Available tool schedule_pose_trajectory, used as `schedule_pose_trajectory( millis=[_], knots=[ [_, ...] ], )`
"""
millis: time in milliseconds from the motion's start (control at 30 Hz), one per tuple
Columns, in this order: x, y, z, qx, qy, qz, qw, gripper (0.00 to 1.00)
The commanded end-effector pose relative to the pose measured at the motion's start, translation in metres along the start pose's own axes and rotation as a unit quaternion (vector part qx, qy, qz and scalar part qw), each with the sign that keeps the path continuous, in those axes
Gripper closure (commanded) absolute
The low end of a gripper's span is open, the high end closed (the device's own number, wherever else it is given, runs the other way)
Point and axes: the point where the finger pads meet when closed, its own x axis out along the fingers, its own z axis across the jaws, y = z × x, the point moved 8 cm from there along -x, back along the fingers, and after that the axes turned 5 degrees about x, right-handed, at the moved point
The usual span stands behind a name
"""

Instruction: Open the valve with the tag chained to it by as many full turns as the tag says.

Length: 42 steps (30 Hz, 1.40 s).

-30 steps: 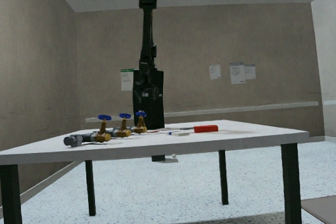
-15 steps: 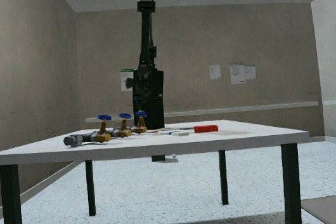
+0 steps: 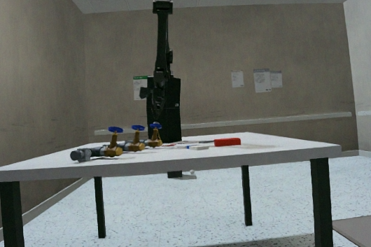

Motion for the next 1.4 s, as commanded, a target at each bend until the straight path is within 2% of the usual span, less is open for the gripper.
schedule_pose_trajectory(
  millis=[0, 300, 800, 1133, 1367],
  knots=[
    [0.006, -0.002, -0.002, 0.020, -0.004, -0.004, 1.000, 0.00],
    [0.015, -0.001, -0.002, 0.019, -0.004, -0.004, 1.000, 0.00],
    [0.049, -0.002, -0.003, 0.021, -0.003, -0.005, 1.000, 0.00],
    [0.062, -0.002, -0.003, 0.022, -0.003, -0.005, 1.000, 0.00],
    [0.064, -0.002, -0.005, 0.022, -0.001, -0.005, 1.000, 0.00]
  ],
)
